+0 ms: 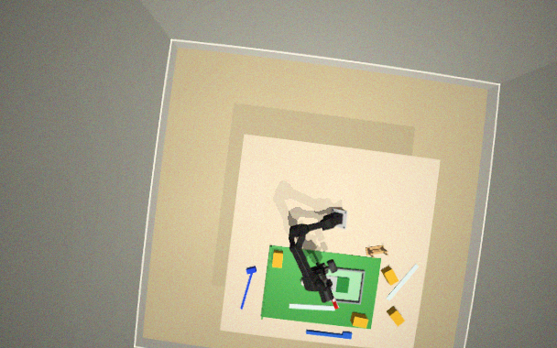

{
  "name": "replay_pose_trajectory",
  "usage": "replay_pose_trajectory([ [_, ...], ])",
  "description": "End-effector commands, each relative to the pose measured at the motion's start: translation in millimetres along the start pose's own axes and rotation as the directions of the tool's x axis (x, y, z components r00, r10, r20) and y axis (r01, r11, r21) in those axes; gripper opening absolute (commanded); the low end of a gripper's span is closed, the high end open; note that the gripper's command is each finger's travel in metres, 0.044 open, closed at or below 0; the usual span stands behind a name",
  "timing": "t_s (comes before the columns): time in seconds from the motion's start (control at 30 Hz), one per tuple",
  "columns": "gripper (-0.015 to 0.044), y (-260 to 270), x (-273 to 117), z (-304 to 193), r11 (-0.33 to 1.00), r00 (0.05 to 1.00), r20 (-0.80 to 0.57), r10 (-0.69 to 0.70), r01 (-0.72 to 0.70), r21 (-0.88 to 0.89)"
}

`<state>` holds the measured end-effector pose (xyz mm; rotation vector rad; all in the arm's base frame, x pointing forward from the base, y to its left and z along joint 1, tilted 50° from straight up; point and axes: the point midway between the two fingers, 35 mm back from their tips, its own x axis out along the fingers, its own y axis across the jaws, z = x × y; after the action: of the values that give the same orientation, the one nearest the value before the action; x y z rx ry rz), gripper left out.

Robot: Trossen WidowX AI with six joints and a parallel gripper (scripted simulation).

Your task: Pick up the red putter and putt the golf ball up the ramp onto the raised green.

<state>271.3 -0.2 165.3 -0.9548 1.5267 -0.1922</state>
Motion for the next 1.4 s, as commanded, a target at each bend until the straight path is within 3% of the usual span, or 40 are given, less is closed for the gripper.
replay_pose_trajectory([
  [0.0, 0.0, -22.0, -4.8, -21.3, 0.99, 0.999, -0.005, -0.034, 0.034, 0.14],
  [0.43, 0.0, -68.5, -16.6, -89.1, 0.863, 0.992, -0.046, -0.118, 0.125, 0.489],
  [0.7, 0.0, -69.5, -13.2, -90.0, 0.86, 0.992, -0.06, -0.116, 0.13, 0.493],
  [1.03, 0.0, -73.5, 21.6, -93.2, 0.854, 0.98, -0.183, -0.073, 0.157, 0.496],
  [1.37, 0.0, -74.2, 30.4, -94.6, 0.854, 0.98, -0.185, -0.072, 0.156, 0.496],
])
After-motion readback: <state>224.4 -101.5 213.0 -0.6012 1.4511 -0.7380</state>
